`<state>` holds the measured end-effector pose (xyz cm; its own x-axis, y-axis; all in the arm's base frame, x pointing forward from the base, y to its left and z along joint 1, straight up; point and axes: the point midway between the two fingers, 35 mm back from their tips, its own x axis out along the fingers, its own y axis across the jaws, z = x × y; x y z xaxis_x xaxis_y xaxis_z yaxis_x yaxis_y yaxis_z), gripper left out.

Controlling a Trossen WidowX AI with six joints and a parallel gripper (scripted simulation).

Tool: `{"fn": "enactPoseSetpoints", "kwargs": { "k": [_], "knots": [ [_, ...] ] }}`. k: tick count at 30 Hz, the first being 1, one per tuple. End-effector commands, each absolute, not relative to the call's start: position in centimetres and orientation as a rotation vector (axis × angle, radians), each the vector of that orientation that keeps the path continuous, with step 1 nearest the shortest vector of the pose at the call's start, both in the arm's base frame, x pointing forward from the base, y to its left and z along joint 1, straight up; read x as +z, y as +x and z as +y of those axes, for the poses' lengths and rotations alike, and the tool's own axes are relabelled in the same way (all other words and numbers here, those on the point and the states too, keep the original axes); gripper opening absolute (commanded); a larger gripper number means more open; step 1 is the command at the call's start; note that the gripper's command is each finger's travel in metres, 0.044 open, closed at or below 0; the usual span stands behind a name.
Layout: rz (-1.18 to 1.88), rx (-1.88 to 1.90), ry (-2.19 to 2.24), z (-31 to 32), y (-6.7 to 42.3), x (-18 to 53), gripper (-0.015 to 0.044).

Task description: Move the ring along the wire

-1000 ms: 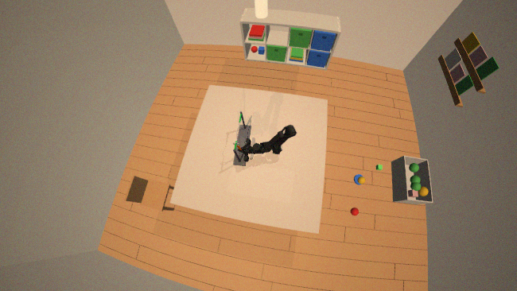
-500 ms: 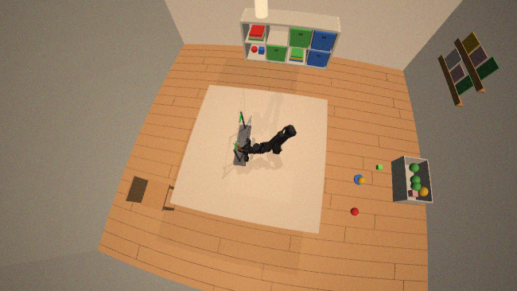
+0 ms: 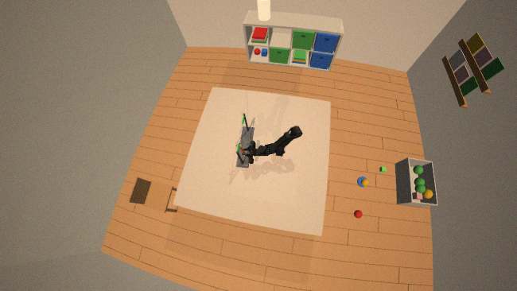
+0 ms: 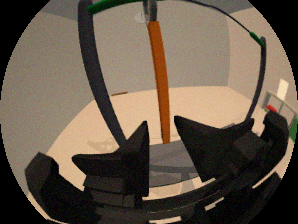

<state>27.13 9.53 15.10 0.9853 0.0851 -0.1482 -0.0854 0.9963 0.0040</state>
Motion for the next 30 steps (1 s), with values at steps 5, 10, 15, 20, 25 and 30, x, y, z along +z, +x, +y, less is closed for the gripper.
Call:
{"fn": "enactPoseSetpoints", "kwargs": {
  "k": [5, 10, 15, 20, 25, 30],
  "knots": [
    [0.149, 0.079, 0.002, 9.3, 25.8, 15.3, 0.016],
    [0.15, 0.078, 0.002, 9.2, 25.0, 15.3, 0.016],
    [0.15, 0.077, 0.003, 9.0, 24.2, 15.4, 0.016],
    [0.15, 0.077, 0.003, 8.9, 23.8, 15.3, 0.016],
    [0.15, 0.077, 0.003, 8.9, 23.8, 15.3, 0.016],
    [0.15, 0.077, 0.003, 8.9, 23.8, 15.3, 0.016]
  ]
}}
